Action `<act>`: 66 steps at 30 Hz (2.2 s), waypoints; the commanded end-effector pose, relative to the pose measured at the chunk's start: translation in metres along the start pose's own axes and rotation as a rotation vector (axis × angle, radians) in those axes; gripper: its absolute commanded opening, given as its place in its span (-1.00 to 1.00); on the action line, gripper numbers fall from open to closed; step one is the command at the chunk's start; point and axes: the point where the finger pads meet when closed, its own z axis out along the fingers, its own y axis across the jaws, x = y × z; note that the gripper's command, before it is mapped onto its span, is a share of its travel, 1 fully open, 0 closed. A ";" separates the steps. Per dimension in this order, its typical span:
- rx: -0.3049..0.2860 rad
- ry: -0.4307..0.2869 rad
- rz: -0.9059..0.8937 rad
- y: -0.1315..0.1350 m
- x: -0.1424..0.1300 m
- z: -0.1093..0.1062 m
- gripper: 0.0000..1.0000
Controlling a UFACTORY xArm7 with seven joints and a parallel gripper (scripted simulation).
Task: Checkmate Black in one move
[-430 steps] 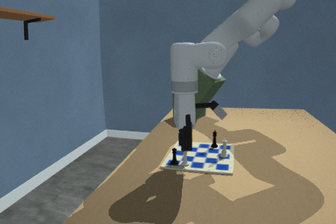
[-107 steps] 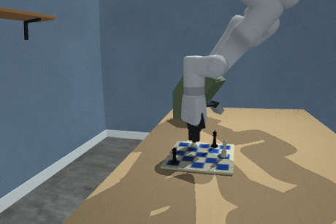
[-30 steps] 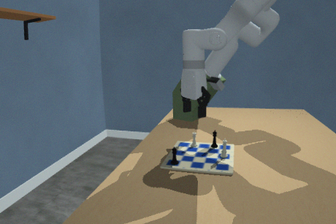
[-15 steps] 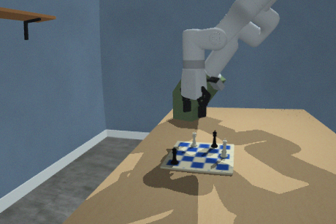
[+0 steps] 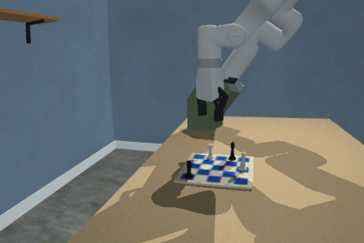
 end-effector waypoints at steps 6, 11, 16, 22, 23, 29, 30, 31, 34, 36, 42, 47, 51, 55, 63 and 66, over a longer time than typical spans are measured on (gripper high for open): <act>0.000 -0.002 0.001 0.000 -0.001 -0.032 1.00; 0.000 -0.002 0.001 0.000 -0.001 -0.043 1.00; 0.000 -0.002 0.001 0.000 -0.001 -0.045 1.00; 0.000 -0.002 0.001 0.000 -0.001 -0.045 1.00; 0.000 -0.002 0.001 0.000 -0.001 -0.045 1.00; 0.000 -0.002 0.001 0.000 -0.001 -0.045 1.00; 0.000 -0.002 0.001 0.000 -0.001 -0.045 1.00; 0.000 -0.002 0.001 0.000 -0.001 -0.045 1.00; 0.000 -0.002 0.001 0.000 -0.001 -0.045 1.00; 0.000 -0.002 0.001 0.000 -0.001 -0.045 1.00; 0.000 -0.002 0.001 0.000 -0.001 -0.045 1.00; 0.000 -0.002 0.001 0.000 -0.001 -0.045 1.00; 0.000 -0.002 0.001 0.000 -0.001 -0.045 1.00; 0.000 -0.002 0.001 0.000 -0.001 -0.045 1.00; 0.000 -0.002 0.001 0.000 -0.001 -0.045 1.00; 0.000 -0.002 0.001 0.000 -0.001 -0.045 1.00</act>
